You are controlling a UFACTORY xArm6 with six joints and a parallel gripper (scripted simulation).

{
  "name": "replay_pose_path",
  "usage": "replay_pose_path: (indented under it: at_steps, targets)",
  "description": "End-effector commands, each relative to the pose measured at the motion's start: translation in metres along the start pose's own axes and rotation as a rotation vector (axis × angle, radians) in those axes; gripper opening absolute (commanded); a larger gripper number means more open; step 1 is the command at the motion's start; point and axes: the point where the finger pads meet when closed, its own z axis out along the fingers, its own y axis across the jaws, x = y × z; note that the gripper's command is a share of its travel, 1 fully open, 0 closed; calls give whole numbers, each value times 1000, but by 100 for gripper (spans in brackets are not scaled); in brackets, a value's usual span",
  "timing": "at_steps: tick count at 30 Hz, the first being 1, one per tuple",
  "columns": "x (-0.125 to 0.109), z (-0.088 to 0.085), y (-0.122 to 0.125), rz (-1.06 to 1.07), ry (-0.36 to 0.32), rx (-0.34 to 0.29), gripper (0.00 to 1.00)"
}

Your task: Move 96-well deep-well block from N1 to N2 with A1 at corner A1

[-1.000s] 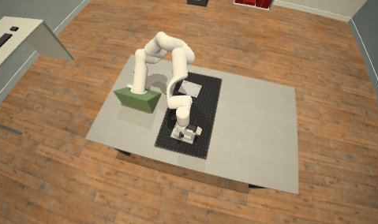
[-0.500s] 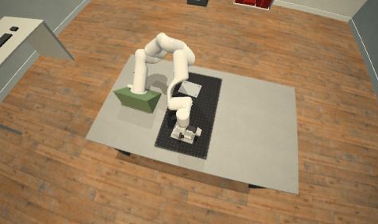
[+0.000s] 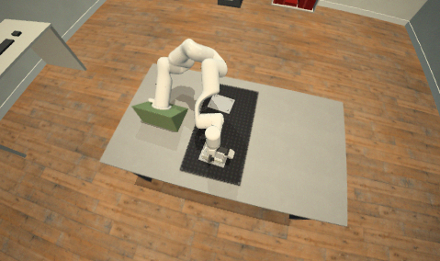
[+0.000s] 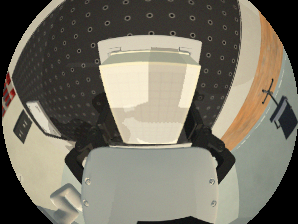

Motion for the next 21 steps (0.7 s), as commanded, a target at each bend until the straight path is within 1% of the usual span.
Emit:
replay_pose_path:
  at_steps: [1, 21]
  targets:
    - [1, 1, 0, -1, 3, -2, 100]
    - [1, 13, 0, -1, 3, -2, 100]
